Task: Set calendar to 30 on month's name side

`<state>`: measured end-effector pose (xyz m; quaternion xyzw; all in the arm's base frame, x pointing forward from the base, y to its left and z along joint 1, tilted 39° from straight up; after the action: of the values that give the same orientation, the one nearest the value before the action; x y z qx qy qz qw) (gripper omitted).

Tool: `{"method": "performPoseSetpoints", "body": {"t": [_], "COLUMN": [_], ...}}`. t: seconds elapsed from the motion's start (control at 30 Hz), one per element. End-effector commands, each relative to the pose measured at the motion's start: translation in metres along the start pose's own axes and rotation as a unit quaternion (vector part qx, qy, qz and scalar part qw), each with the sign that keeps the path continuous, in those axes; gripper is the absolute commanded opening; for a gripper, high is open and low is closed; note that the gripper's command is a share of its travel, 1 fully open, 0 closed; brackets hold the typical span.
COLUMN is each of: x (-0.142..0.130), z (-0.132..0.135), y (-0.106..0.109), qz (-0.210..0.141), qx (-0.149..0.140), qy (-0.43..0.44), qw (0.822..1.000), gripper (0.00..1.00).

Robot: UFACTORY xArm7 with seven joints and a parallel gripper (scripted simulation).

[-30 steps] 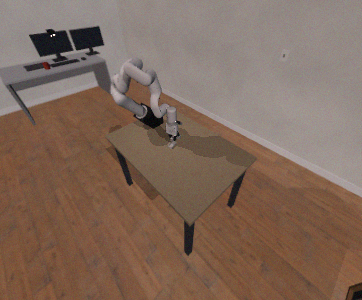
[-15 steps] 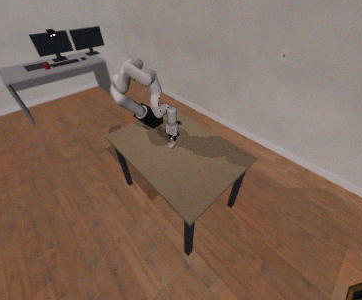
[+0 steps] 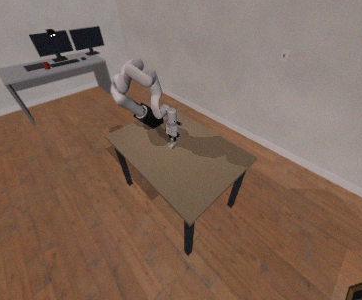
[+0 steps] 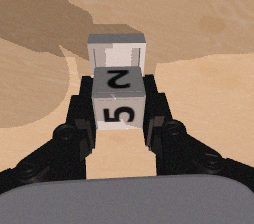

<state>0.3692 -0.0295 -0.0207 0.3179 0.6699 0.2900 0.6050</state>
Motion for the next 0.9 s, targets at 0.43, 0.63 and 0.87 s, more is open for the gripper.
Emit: {"method": "performPoseSetpoints", "body": {"t": [0.43,0.63,0.87], "x": [0.001,0.001,0.001], "z": [0.001,0.001,0.001], "y": [-0.011,-0.015,-0.016], "qz": [0.001,0.001,0.001], "qx": [-0.002,-0.002,-0.002], "qy": [0.0,0.0,0.0], "qw": [1.0,1.0,1.0], "gripper": [0.29,0.29,0.29]}}
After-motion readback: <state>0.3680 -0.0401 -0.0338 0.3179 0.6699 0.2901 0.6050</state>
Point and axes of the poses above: the point where the finger pads meet when closed, its own y axis back along the fingers, its own z axis across the jaws, x = y × z, the point moved 10 cm from there along y, back along the fingers, and after that the axes turned 5 degrees about -y, right-handed, at the moved point
